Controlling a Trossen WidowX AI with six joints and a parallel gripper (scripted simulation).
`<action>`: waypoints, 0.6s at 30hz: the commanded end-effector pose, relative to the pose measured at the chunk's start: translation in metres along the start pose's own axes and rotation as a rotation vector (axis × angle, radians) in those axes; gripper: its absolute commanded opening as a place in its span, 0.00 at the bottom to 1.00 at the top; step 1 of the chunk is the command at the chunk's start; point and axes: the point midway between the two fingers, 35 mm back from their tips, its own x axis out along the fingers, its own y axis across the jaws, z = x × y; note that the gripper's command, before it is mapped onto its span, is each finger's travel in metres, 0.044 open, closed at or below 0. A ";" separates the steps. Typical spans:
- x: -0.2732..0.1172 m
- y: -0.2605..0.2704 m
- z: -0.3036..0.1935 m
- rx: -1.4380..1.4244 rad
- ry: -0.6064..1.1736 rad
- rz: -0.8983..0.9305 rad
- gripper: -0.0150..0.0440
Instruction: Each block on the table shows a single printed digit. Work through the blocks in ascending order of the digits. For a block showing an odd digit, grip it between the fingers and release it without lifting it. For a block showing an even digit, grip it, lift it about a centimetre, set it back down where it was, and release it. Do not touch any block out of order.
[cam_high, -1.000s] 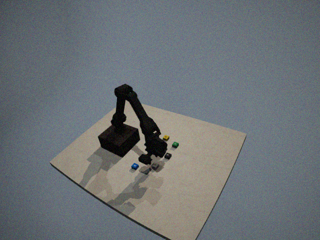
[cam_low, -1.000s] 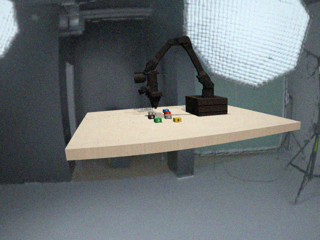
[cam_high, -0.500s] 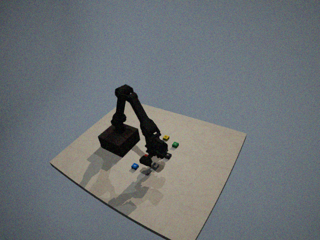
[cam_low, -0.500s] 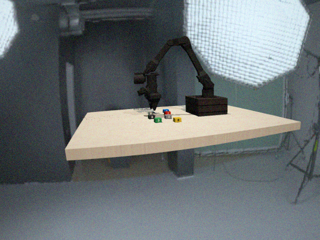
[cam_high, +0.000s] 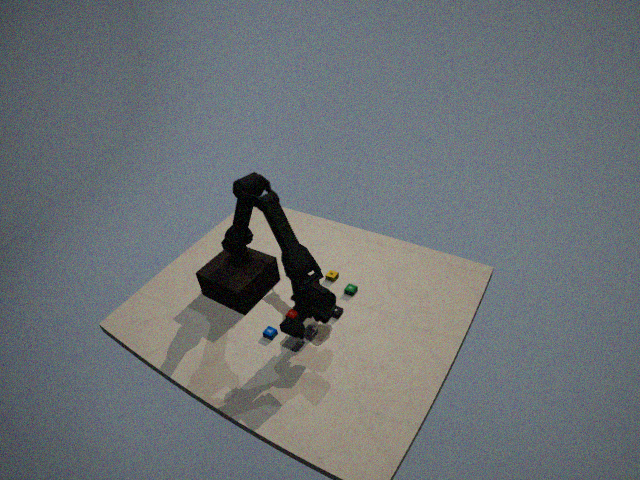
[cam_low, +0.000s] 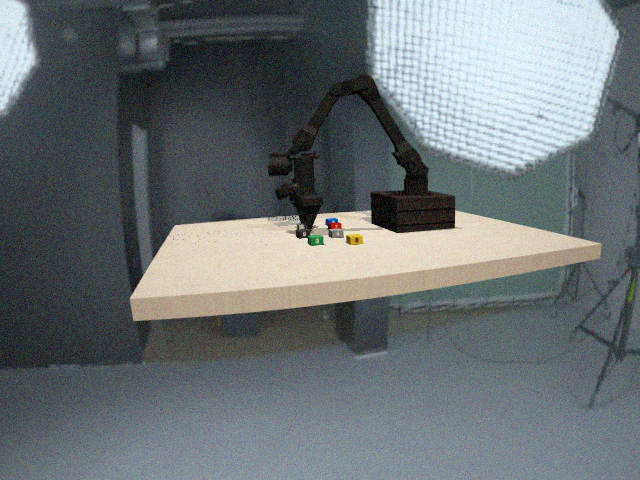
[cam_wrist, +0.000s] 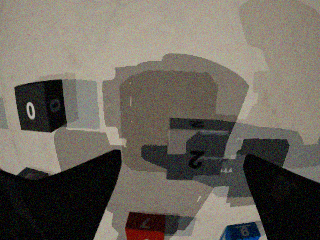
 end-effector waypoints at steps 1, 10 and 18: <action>0.002 0.000 0.000 -0.003 -0.001 0.000 0.84; 0.002 0.000 0.000 -0.003 -0.001 0.000 0.46; 0.002 0.000 0.000 -0.003 -0.001 0.000 0.46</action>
